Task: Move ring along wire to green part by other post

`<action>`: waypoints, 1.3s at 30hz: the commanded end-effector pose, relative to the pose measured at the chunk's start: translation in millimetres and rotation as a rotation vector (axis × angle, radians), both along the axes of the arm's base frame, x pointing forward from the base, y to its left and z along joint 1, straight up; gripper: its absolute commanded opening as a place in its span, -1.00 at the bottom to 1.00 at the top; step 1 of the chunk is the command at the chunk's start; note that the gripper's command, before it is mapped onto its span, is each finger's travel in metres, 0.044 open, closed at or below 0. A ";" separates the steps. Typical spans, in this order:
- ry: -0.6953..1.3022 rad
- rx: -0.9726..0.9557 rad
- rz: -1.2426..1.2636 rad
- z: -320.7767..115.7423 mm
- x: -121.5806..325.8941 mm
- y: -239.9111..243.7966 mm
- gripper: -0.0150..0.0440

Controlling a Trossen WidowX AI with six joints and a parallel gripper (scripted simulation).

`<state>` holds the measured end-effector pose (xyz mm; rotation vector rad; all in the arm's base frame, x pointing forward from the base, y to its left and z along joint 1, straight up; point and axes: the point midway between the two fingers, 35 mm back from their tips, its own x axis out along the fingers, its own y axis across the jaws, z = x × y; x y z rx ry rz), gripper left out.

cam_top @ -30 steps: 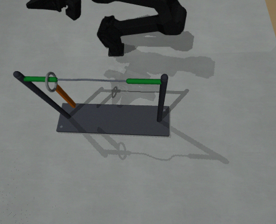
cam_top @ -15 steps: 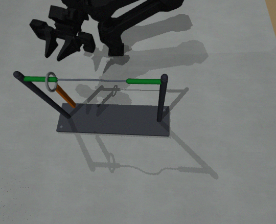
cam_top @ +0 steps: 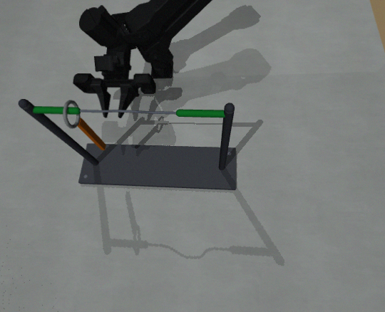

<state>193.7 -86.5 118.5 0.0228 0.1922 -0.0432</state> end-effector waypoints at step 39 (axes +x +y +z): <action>-0.027 -0.029 0.007 38.6 76.2 -6.5 0.05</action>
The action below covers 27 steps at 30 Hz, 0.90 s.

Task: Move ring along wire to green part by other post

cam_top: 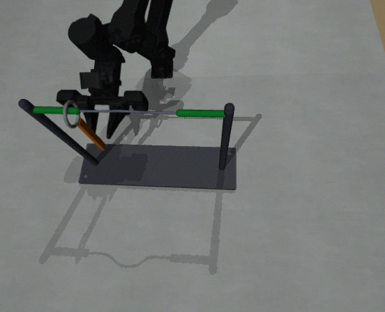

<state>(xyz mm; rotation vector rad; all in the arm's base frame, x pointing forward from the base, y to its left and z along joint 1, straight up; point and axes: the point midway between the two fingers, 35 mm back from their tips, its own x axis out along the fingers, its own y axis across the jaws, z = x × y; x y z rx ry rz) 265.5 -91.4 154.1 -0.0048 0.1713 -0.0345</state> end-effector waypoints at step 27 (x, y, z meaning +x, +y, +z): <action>-0.012 0.000 -0.004 -7.5 44.7 -0.9 0.05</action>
